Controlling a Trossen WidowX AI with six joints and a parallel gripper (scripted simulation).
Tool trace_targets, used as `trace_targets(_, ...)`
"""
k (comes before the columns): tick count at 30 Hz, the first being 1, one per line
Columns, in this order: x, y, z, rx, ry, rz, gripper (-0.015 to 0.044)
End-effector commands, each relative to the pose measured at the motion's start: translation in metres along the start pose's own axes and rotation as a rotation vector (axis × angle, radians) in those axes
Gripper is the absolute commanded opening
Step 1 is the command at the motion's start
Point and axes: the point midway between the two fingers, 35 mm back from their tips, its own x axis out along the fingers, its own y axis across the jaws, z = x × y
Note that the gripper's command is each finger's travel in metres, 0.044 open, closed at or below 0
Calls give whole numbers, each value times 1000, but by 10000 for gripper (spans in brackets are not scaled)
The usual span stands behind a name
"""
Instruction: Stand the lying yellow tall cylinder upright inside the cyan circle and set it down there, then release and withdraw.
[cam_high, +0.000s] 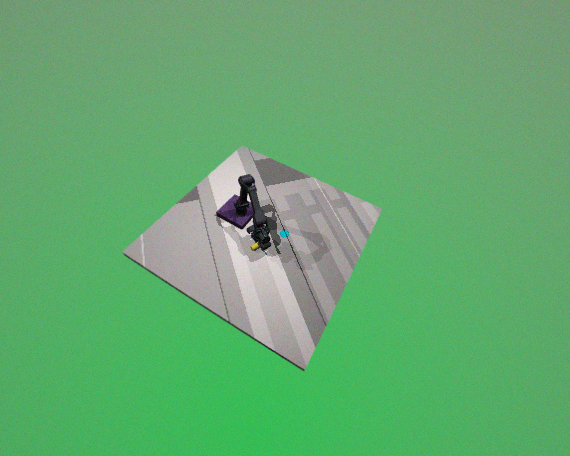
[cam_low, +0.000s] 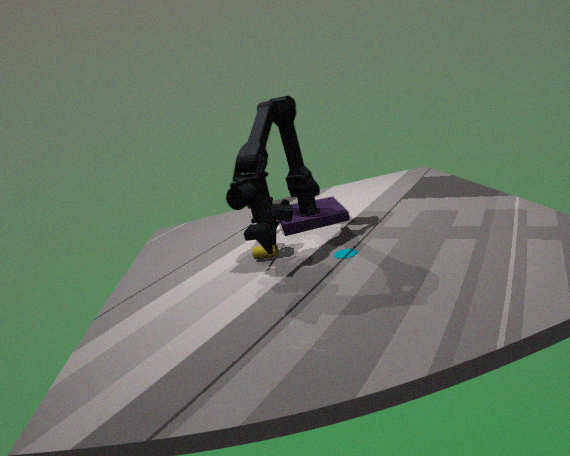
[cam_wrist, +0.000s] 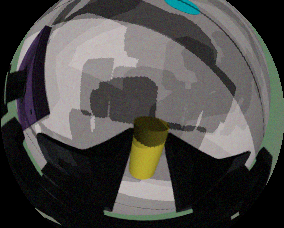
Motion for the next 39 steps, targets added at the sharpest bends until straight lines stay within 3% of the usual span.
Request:
trace_targets(1, -14, -4, -1, 3, -1, -12, 105)
trace_targets(29, -103, 0, 0, 3, 0, -12, 105)
trace_targets(39, -107, -7, 14, 36, -1, -13, 105)
